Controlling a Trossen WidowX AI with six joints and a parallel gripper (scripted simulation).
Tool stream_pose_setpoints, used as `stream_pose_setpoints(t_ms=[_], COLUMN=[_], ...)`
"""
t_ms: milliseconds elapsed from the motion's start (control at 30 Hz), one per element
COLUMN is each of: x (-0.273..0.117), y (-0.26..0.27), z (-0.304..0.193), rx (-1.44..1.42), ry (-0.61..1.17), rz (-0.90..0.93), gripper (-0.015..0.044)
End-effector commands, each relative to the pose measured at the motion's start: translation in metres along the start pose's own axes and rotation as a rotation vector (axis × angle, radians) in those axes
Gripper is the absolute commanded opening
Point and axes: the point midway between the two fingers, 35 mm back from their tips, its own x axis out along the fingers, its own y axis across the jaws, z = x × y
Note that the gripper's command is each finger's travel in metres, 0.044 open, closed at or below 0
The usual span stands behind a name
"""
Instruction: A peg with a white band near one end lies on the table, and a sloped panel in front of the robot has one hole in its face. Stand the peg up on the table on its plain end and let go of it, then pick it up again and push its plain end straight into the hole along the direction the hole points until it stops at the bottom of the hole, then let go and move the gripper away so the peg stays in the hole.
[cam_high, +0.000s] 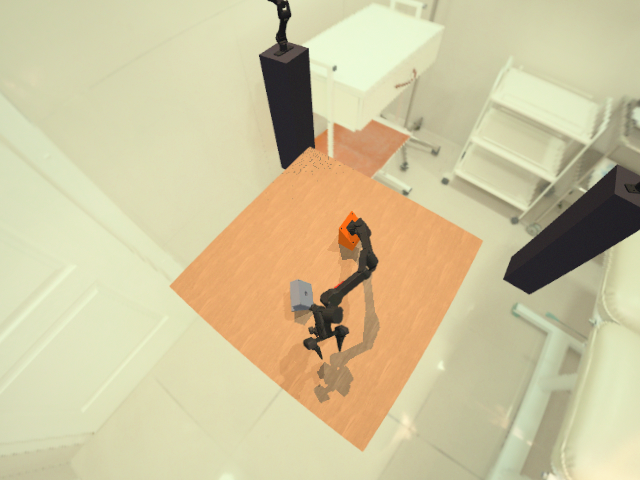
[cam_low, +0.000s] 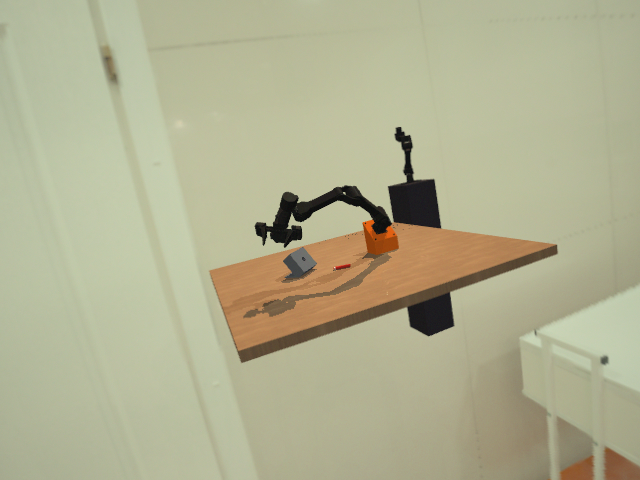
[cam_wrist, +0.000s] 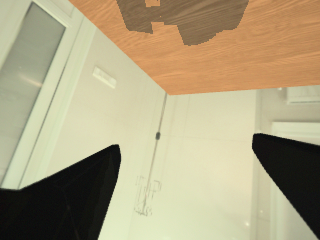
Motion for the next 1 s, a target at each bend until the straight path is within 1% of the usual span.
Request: stream_pose_setpoints(t_ms=[0,33,500,967], x=[0.0,-0.001,-0.036,-0.091], y=[0.0,0.001,-0.003,-0.047], z=[0.001,0.003,0.076,0.151], rx=[0.005,0.019,0.402,0.781], ry=[-0.003,-0.01,-0.244,-0.51], rz=[0.002,0.008,0.169,0.315], gripper=[0.0426,0.044,0.044,0.044])
